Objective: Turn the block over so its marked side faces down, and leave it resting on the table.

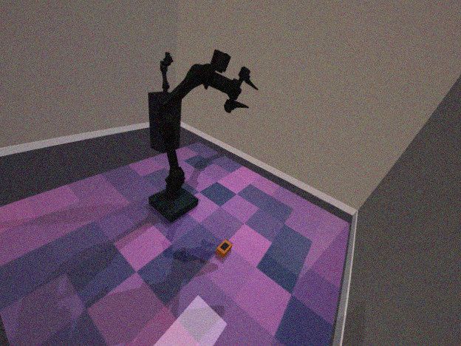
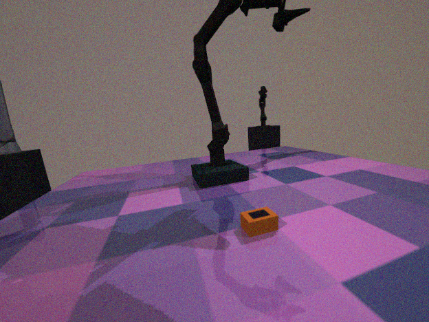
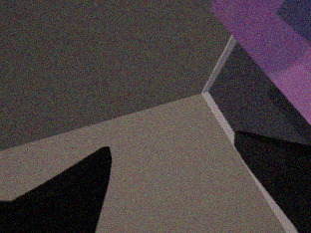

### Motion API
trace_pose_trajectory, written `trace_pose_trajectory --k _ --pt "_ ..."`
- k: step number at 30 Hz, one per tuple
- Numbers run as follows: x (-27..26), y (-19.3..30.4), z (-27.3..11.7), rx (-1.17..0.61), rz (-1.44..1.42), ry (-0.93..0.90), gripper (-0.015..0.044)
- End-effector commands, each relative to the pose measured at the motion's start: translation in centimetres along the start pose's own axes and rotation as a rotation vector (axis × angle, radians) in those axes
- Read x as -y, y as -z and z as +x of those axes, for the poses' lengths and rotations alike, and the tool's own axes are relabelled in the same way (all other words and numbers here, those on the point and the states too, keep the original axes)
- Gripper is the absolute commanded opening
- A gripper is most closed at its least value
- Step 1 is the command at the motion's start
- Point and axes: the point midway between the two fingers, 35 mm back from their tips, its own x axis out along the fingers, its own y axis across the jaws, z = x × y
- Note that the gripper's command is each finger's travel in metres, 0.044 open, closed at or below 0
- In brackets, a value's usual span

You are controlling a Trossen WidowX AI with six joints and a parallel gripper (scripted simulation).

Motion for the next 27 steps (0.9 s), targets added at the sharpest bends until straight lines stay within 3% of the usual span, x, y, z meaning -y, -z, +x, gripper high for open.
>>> trace_pose_trajectory --k 1,7,15,21,27 --pt "0.1 -0.1 0.2 0.005 -0.009 0.005 0.0426" --pt "3.9 -4.5 6.6 0.139 -0.272 0.184 0.044" --pt "10.9 -14.1 12.9 0.225 -0.578 0.525 0.044" --pt "17.1 -22.4 14.6 0.189 -0.728 0.795 0.044" --pt "23.5 -30.0 13.7 0.078 -0.803 1.026 0.044"
